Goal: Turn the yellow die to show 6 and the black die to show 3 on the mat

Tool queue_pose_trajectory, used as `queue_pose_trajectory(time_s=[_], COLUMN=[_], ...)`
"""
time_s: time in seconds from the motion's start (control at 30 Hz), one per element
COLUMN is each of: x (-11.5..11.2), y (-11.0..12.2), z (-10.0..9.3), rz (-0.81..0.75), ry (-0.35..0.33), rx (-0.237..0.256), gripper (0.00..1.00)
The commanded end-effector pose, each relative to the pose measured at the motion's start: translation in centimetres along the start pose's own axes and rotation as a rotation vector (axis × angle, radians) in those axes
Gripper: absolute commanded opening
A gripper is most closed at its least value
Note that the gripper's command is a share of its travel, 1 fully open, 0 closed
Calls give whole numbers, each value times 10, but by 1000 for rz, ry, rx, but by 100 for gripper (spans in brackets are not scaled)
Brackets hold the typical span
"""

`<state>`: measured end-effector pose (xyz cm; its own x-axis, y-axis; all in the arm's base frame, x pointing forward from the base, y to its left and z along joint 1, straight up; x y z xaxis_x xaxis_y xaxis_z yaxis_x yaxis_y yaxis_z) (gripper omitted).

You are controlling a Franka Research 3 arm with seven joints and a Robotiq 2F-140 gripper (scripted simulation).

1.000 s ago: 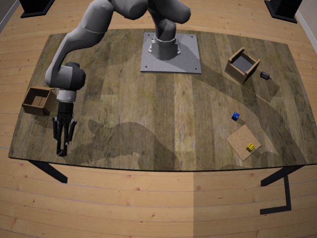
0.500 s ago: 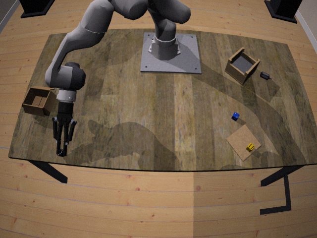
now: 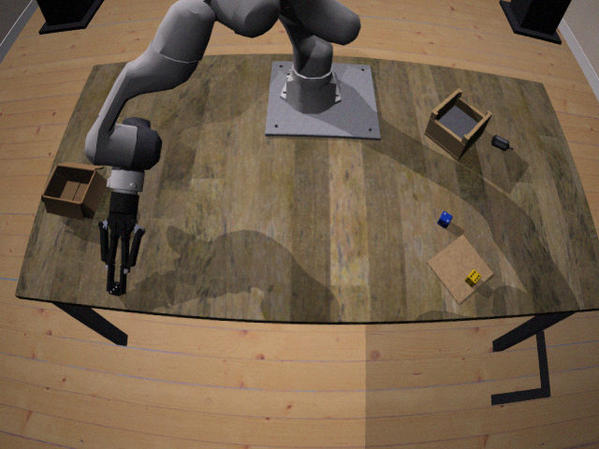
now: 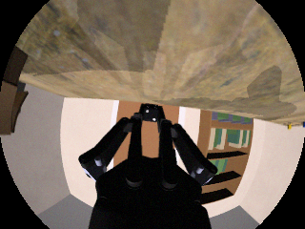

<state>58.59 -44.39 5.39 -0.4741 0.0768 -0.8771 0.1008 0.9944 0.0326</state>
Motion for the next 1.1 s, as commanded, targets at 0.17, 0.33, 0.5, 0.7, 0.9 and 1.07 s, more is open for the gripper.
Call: queue_pose_trajectory(time_s=[0.17,0.33,0.5,0.7,0.9,1.07], x=[-1,1,4,6,7,7], y=[-3,-3,-3,-3,-3,-3], z=[0,1,2,3,4,4], rz=[-1,-1,-1,-1,-1,-1], ry=[-5,-5,-5,-5,-5,-5], rx=[4,4,4,4,4,4], gripper=[24,24,24,24,24,24])
Point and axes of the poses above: the point where the finger pads meet when closed, its own z axis out along the fingers, its own y axis across the jaws, x = y × z, the point moved 6 cm from there along -z, back along the fingers, and after that the axes turned 2 degrees about z, right-handed, at the moved point
